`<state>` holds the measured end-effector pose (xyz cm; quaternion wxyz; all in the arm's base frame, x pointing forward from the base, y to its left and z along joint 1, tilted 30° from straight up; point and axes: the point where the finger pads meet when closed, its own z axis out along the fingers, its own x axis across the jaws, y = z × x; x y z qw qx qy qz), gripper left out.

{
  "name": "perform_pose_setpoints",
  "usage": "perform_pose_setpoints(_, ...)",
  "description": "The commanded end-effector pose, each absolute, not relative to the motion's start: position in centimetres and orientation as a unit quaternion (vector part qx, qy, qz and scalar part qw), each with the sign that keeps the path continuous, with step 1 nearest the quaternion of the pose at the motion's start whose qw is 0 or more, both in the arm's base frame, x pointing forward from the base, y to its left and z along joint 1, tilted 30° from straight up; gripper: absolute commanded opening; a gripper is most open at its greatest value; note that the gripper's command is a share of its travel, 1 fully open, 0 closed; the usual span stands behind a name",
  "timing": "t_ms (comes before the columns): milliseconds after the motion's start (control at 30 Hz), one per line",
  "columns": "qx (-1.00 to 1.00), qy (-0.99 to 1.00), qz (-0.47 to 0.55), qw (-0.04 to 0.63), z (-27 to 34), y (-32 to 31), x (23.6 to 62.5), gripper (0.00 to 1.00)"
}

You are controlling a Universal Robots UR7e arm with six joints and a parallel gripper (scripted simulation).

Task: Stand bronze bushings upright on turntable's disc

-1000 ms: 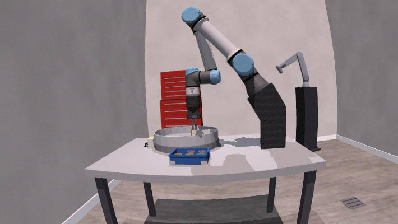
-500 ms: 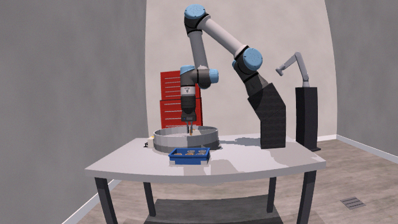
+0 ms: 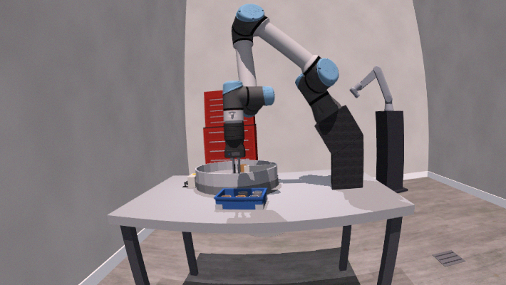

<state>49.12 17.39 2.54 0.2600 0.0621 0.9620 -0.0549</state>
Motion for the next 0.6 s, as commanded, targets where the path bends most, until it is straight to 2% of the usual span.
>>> perform_pose_setpoints(0, 0.068, 0.962, -0.060, 0.256, 2.36, 18.95, 49.72, 0.36)
perform_pose_setpoints(567, 0.069, 0.962, -0.060, 0.256, 2.36, 19.18, 49.78, 0.36)
